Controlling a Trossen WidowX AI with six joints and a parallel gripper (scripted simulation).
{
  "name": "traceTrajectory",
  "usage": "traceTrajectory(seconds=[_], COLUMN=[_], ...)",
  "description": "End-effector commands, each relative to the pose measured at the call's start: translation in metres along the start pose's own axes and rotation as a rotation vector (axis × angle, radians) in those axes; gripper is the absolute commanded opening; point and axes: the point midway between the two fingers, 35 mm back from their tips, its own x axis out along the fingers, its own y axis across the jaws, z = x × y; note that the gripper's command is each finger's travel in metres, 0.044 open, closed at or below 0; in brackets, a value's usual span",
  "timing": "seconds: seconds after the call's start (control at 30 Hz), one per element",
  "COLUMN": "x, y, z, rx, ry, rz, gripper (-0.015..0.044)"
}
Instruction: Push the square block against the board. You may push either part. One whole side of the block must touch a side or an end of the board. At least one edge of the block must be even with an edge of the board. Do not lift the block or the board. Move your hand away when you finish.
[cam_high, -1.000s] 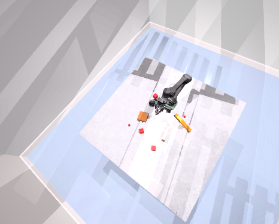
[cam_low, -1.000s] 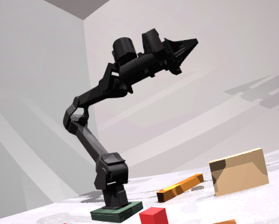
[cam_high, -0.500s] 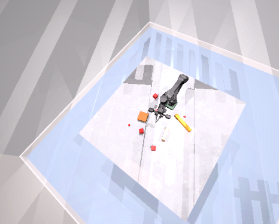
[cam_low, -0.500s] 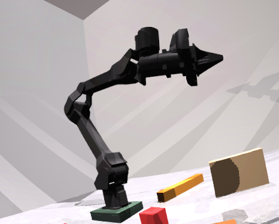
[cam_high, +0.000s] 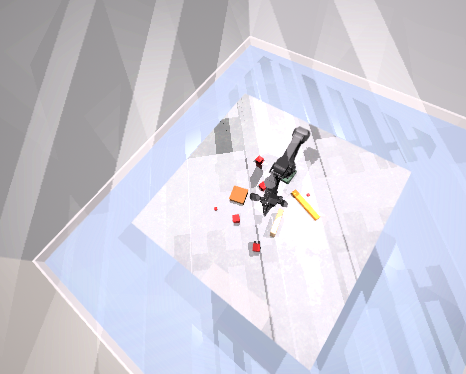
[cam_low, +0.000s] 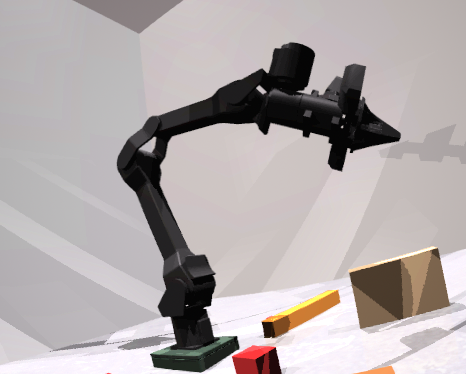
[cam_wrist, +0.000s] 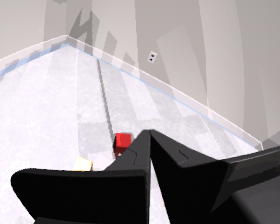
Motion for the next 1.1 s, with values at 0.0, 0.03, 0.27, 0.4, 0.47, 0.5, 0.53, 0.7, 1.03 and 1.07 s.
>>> traceTrajectory(seconds=[0.0, 0.03, 0.27, 0.4, 0.47, 0.5, 0.53, 0.7, 1.03, 1.07], x=[0.011, 0.014, 0.030, 0.037, 0.040, 0.041, 0.043, 0.048, 0.054, 0.054], y=[0.012, 0.015, 0.036, 0.049, 0.056, 0.059, 0.063, 0.079, 0.111, 0.115], z=[-0.005, -0.006, -0.016, -0.022, -0.025, -0.027, -0.029, -0.037, -0.053, -0.055], rx=[-0.081, -0.101, -0.246, -0.333, -0.377, -0.399, -0.421, -0.534, -0.765, -0.789], ry=[0.072, 0.090, 0.207, 0.269, 0.299, 0.314, 0.328, 0.397, 0.518, 0.529], rz=[0.052, 0.066, 0.171, 0.237, 0.272, 0.290, 0.307, 0.401, 0.607, 0.629], gripper=[0.0000, 0.0000, 0.0000, 0.0000, 0.0000, 0.0000, 0.0000, 0.0000, 0.0000, 0.0000])
